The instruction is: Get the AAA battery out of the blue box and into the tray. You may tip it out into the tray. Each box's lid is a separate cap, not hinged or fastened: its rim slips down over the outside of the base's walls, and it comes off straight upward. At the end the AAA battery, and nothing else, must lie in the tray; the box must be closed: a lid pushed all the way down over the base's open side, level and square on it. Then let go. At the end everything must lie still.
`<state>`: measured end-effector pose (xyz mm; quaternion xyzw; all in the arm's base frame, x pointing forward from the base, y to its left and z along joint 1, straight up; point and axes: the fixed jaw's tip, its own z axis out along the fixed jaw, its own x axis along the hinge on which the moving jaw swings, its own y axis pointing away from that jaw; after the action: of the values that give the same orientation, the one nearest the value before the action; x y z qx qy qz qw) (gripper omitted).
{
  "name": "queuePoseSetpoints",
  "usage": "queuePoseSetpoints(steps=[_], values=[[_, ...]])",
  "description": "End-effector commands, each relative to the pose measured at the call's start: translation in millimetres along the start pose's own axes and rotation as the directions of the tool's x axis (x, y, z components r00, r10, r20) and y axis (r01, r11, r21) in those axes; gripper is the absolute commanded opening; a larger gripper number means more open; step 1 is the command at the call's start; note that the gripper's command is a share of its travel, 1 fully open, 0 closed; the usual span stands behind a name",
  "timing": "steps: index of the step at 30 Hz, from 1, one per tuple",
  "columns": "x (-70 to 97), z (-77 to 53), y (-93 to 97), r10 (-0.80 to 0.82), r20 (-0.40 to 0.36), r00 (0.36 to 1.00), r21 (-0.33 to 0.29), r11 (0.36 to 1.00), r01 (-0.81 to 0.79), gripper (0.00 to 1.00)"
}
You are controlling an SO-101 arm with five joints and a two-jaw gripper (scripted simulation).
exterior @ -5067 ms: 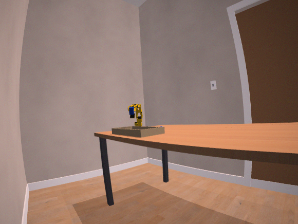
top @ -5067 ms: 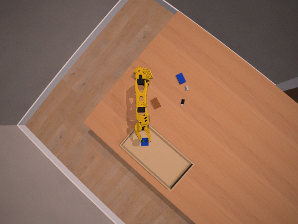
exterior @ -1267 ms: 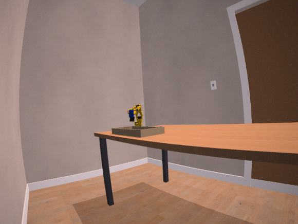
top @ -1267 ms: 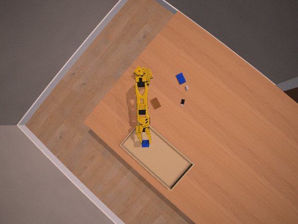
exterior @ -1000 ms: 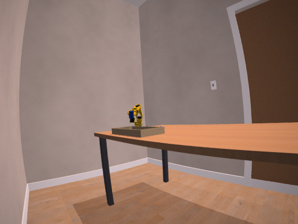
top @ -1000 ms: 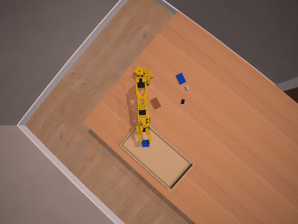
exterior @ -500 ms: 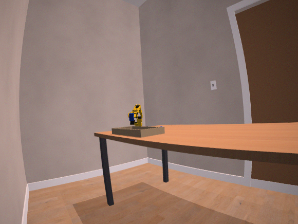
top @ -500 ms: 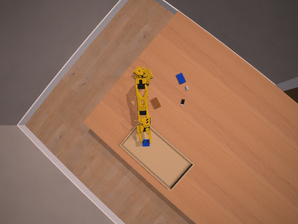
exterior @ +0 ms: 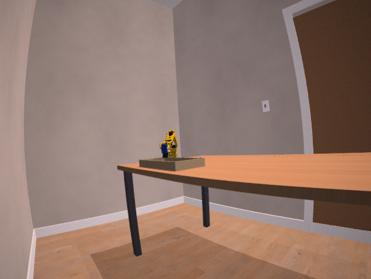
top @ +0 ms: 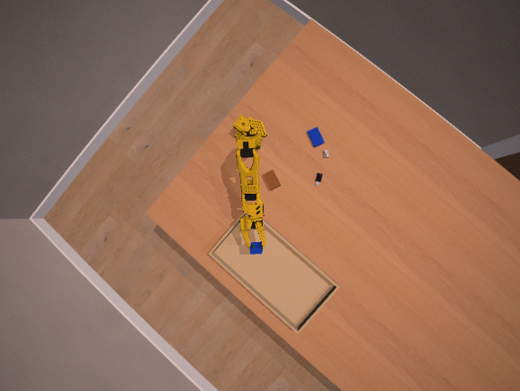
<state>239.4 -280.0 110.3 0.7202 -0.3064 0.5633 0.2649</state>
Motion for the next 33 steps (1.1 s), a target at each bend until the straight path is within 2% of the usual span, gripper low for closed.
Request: queuePoseSetpoints(steps=[1, 12, 33], values=[[9.2, -1.4, -3.9, 0.011, -0.052, 0.999, 0.010, 1.000, -0.011, 0.20], [-3.2, -1.6, -5.8, 0.018, -0.052, 0.998, 0.014, 1.000, -0.017, 0.20], [-16.0, -2.8, -7.7, 0.025, -0.052, 0.998, 0.019, 1.000, -0.024, 0.20]])
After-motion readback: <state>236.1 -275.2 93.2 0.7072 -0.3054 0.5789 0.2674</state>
